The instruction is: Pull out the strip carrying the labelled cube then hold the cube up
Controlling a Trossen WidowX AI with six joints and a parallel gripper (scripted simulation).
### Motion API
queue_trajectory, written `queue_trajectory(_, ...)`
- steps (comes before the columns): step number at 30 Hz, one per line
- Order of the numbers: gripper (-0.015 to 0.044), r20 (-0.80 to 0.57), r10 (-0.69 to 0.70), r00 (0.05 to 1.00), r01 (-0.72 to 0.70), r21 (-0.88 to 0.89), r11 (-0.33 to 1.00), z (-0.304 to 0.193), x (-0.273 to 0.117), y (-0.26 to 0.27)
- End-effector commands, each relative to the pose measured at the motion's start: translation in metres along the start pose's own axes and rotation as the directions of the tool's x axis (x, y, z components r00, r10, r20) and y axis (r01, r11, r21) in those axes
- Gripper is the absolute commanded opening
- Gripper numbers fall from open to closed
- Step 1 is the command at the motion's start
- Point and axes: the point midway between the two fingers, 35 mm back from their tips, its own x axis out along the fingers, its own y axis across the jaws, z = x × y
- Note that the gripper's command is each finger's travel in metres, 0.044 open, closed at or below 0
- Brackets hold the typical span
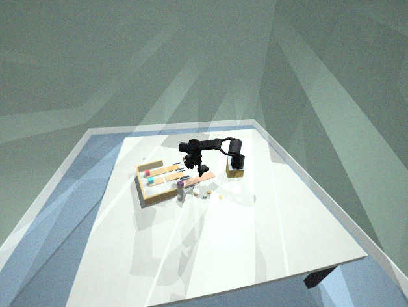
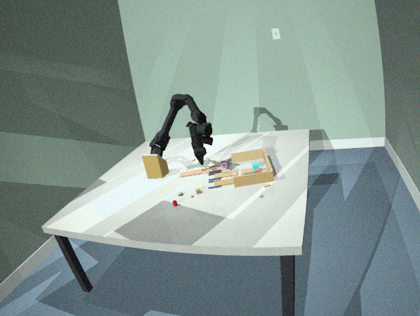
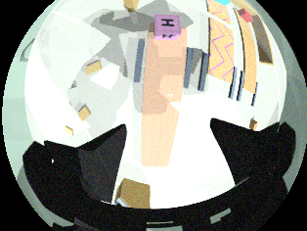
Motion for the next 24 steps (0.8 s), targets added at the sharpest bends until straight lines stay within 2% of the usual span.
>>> queue_trajectory(1, 0.044, -0.001, 0.009, 1.0, -0.009, 0.008, 1.0, 0.015, 0.0, 0.0)
queue_trajectory(24, 0.044, 0.004, 0.009, 1.0, -0.009, 0.004, 1.0, 0.113, -0.008, -0.005)
